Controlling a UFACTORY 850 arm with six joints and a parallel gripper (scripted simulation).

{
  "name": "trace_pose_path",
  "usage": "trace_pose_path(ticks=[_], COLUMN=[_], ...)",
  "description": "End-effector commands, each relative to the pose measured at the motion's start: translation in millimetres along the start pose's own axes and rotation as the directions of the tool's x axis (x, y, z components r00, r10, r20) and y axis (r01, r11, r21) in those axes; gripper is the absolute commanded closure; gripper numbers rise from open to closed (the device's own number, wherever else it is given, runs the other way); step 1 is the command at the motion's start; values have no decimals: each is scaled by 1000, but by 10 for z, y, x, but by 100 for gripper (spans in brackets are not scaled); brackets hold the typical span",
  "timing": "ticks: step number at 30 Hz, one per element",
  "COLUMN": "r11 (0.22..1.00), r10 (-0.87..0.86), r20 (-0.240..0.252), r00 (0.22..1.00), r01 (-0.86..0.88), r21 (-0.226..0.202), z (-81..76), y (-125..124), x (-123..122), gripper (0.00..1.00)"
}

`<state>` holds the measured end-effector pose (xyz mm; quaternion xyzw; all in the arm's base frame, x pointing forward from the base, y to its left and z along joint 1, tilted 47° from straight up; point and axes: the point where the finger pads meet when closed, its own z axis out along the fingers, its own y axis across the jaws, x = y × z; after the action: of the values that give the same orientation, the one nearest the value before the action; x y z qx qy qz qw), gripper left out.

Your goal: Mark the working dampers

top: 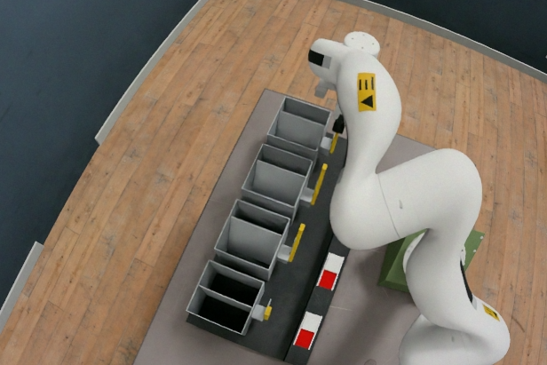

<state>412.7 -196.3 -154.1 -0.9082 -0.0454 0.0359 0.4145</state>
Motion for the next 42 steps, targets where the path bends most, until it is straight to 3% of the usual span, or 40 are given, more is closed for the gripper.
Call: trace_pose_path(ticks=[1, 5, 15, 18, 24, 25, 30, 42], r11=[1000, 1000, 1000, 1000, 1000, 1000, 999, 999], r10=[-1, -1, -1, -1, -1, -1, -1, -1], r20=[-1, -1, -1, -1, -1, -1, -1, -1], r00=[1000, 1000, 1000, 1000, 1000, 1000, 1000, 1000], r01=[1, 1, 1, 1, 1, 1, 1, 1], r21=[-1, -1, -2, -14, -20, -26, -35, -36], z=[-232, -332, -382, -452, -494, -531, -584, -588], y=[2, 2, 1, -40, -46, -52, -73, -77], x=[6, 6, 23, 429, 642, 834, 1122, 1150], gripper=[61, 61, 61, 61, 61, 61, 61, 61])
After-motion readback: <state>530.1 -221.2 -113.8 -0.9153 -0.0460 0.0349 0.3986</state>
